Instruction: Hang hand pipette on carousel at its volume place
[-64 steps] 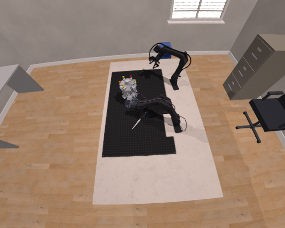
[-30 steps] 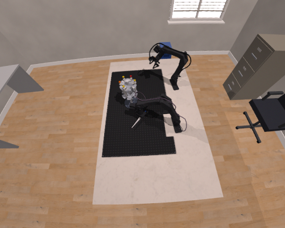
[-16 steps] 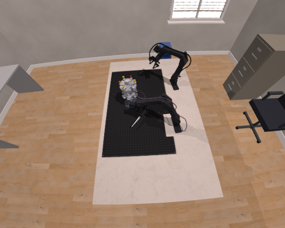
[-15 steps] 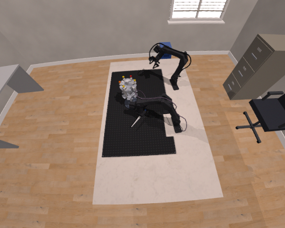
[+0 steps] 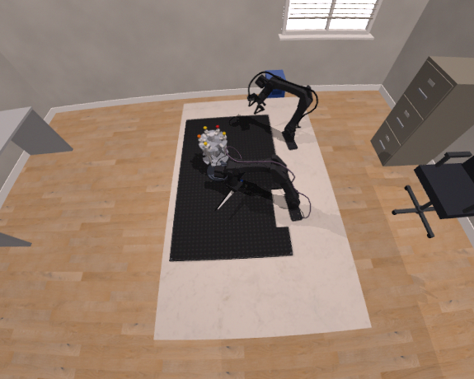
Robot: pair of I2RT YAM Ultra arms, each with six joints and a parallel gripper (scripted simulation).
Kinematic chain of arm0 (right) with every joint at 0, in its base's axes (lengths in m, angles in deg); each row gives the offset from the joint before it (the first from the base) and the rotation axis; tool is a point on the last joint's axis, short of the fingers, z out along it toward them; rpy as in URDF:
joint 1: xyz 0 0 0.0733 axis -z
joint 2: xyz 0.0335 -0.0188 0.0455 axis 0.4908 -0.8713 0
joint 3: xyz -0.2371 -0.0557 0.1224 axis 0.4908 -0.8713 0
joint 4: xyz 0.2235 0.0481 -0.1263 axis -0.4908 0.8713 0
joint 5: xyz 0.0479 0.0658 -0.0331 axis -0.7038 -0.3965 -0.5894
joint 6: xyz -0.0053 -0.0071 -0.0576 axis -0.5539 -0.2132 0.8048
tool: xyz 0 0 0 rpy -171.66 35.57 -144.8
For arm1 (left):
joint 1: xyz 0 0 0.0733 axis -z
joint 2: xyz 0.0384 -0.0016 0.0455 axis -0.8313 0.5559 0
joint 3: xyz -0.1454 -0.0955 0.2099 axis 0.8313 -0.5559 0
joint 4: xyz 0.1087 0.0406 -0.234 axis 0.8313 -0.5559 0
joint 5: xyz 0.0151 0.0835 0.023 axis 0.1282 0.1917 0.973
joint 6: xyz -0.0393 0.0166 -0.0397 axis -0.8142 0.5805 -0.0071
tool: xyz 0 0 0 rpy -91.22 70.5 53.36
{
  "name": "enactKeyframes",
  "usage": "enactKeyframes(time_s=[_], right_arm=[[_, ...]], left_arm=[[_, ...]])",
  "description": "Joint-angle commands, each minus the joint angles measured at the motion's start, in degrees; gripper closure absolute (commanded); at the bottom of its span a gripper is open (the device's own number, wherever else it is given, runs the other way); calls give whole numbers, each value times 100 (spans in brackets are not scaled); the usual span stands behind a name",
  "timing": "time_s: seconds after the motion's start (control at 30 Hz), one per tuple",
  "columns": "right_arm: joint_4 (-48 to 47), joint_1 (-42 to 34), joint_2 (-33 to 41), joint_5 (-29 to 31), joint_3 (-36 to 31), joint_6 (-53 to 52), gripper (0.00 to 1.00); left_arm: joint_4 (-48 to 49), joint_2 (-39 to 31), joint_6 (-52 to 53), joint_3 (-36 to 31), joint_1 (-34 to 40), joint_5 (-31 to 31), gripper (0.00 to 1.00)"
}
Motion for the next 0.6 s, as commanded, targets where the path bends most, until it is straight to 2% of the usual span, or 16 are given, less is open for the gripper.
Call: enactKeyframes(time_s=[0.0, 0.23, 0.57], right_arm=[[-139, 58, 40, -134, 73, 39, 0], [-139, 58, 40, -134, 73, 39, 0], [-139, 58, 40, -134, 73, 39, 0]], left_arm=[[-326, -193, 2, 305, 26, -32, 88], [-629, -154, 2, 623, 26, -32, 88], [-584, -59, 0, 538, 7, -9, 88]])
